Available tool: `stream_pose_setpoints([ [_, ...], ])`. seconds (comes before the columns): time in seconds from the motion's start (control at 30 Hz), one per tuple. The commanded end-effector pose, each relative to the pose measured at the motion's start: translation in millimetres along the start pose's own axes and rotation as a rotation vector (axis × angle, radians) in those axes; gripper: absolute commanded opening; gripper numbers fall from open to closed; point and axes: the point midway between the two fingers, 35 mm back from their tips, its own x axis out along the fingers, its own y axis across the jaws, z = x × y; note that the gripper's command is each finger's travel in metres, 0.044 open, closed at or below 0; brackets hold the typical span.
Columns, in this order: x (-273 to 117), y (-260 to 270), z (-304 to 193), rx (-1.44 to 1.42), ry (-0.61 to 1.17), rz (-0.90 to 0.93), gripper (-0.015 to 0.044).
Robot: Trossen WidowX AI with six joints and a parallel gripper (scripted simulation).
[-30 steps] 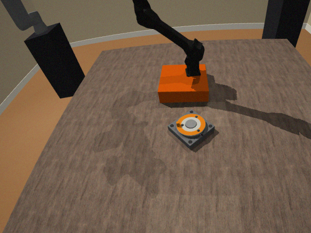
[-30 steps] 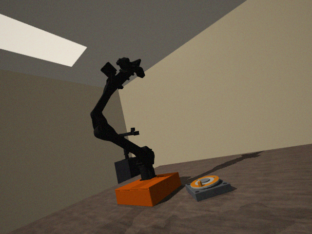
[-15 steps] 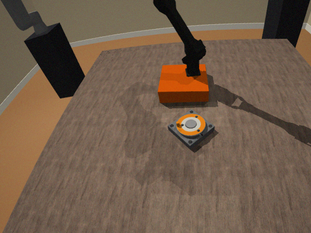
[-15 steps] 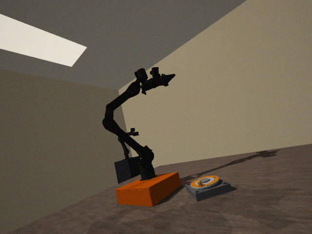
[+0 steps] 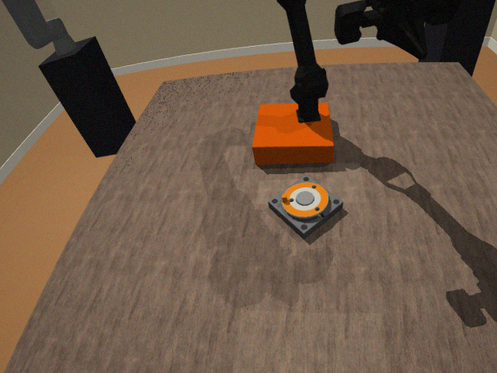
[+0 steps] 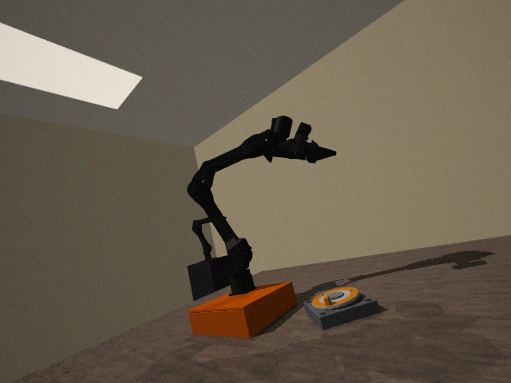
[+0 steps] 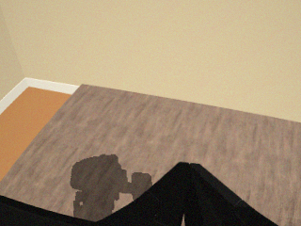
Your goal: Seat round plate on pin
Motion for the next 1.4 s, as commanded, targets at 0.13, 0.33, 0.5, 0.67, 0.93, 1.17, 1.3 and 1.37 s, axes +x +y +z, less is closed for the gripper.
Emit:
stream_pose_setpoints([
  [0.13,60.2,-89.2,-80.4,-0.075,0.364,-0.188,0.0],
  [0.33,73.0,-150.1,-142.3,-0.057,0.625,-0.255,0.0],
  [0.5,68.7,-188.3,-188.8,-0.01,0.812,-0.268,0.0],
  [0.67,44.5,-229.4,-256.8,0.11,1.069,-0.232,0.0],
  [0.93,40.0,-231.0,-264.5,0.123,1.09,-0.226,0.0],
  [1.17,54.5,-234.8,-294.9,0.123,1.09,-0.226,0.0],
  [1.3,59.3,-235.7,-307.6,0.123,1.09,-0.225,0.0],
  [1.37,59.3,-235.7,-307.6,0.123,1.09,-0.225,0.0],
])
